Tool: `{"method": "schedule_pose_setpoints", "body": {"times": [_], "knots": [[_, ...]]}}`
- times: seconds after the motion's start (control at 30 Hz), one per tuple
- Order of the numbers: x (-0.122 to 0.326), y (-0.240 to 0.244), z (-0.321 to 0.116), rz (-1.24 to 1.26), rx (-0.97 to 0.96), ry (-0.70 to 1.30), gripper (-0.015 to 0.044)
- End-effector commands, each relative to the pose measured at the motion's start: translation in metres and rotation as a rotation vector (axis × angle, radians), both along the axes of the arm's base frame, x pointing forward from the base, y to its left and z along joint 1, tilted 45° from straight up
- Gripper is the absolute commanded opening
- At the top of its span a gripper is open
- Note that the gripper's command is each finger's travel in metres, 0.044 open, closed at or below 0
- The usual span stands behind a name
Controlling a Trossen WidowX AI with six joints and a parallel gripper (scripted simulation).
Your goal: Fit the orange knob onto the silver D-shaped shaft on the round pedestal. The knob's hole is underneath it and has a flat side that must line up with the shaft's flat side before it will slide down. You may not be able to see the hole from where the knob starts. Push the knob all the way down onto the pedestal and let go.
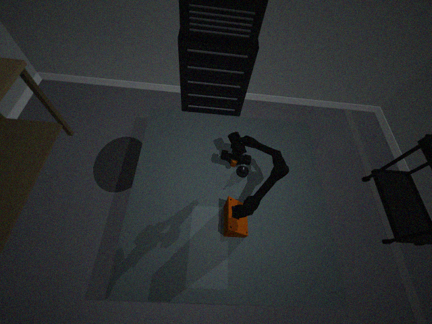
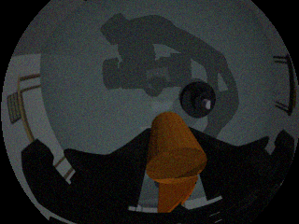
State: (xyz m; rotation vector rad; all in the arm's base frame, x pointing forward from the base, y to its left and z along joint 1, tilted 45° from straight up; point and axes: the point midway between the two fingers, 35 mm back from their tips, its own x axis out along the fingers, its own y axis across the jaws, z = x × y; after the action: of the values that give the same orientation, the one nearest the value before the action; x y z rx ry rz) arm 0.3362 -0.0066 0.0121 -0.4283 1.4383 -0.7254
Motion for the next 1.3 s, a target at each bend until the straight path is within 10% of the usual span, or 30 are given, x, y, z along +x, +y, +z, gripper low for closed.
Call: {"method": "schedule_pose_setpoints", "body": {"times": [0.0, 1.27], "knots": [[0.002, -0.009, 0.008, 0.006, -0.003, -0.008, 0.0], [0.001, -0.076, 0.043, -0.218, -0.042, -0.209, 0.0]]}}
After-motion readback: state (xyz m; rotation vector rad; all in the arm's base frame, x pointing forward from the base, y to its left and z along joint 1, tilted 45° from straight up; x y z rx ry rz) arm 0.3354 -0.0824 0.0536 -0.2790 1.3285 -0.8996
